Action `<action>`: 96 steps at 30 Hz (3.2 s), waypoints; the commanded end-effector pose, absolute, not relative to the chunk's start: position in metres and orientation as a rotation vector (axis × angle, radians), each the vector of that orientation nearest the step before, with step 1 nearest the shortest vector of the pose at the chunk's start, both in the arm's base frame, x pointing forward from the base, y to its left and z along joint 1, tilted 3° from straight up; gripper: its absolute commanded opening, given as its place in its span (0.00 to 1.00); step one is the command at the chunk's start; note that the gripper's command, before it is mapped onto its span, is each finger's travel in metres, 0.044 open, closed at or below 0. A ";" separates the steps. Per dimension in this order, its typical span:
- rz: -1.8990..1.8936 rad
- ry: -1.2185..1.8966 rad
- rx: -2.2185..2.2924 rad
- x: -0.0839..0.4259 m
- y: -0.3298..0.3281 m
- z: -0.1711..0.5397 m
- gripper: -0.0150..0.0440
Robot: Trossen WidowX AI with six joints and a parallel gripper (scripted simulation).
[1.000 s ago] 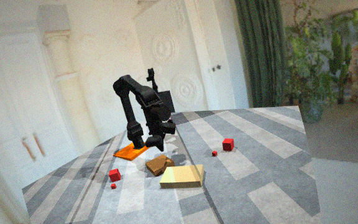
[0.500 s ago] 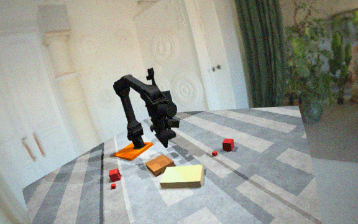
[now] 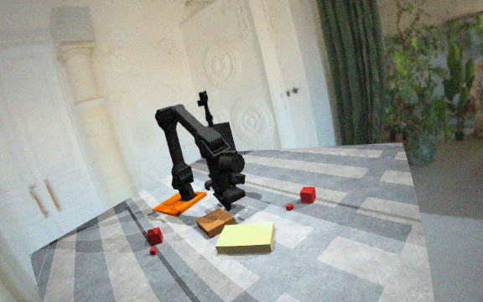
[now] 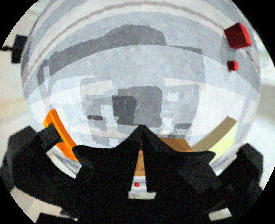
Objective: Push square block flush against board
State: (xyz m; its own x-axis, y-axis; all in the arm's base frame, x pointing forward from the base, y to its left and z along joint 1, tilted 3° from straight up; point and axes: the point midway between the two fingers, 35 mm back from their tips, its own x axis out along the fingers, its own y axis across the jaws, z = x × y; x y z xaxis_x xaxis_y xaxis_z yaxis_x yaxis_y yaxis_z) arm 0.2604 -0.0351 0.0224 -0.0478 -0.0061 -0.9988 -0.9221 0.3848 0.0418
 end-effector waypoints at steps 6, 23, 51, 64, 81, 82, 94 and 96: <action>0.934 1.399 -0.907 0.262 -0.037 0.017 0.25; 0.934 1.400 -0.908 0.258 -0.050 0.017 0.25; 0.932 1.402 -0.910 0.252 -0.072 0.017 0.25; 0.932 1.402 -0.910 0.249 -0.082 0.018 0.25; 0.931 1.403 -0.911 0.246 -0.094 0.018 0.25; 0.931 1.403 -0.911 0.246 -0.095 0.018 0.25; 0.931 1.404 -0.912 0.243 -0.104 0.018 0.25; 0.931 1.404 -0.912 0.243 -0.106 0.018 0.25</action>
